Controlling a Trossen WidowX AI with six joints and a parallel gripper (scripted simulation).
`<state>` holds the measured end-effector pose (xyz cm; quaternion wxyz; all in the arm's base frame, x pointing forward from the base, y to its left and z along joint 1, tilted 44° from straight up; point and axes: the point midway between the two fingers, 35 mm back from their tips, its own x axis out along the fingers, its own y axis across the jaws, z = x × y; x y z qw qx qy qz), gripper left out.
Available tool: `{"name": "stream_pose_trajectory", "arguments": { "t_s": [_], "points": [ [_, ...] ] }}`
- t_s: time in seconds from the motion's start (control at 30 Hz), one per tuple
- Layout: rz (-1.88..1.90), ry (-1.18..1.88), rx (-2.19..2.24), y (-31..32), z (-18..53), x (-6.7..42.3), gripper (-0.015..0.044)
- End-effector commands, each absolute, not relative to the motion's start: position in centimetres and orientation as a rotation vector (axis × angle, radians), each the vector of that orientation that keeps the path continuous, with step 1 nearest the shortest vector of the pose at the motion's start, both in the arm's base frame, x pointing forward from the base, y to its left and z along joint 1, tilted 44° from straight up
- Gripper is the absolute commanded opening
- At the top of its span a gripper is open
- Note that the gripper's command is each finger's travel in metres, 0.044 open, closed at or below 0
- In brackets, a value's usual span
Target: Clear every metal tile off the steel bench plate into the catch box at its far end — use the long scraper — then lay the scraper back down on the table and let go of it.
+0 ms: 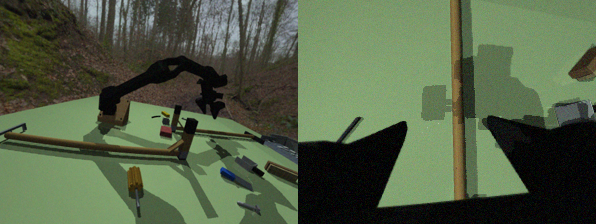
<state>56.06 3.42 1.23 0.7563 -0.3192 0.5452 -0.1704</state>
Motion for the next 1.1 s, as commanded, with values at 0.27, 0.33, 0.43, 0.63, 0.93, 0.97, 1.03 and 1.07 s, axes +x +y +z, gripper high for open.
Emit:
{"name": "stream_pose_trajectory", "arguments": {
  "t_s": [0.27,0.33,0.43,0.63,0.93,0.97,1.03,1.07],
  "points": [
    [-0.369,1.161,-0.688,5.0,3.3,54.5,0.0440],
    [-0.373,1.156,-0.686,5.1,3.6,54.2,0.0440],
    [-0.377,1.148,-0.682,5.2,4.1,53.8,0.0440],
    [-0.376,1.136,-0.683,5.8,5.0,52.7,0.0440],
    [-0.371,1.120,-0.687,6.7,6.2,50.9,0.0440],
    [-0.371,1.118,-0.687,6.8,6.3,50.6,0.0440],
    [-0.370,1.114,-0.688,7.0,6.6,50.2,0.0440],
    [-0.369,1.112,-0.688,7.1,6.7,50.0,0.0440]
  ]
}}
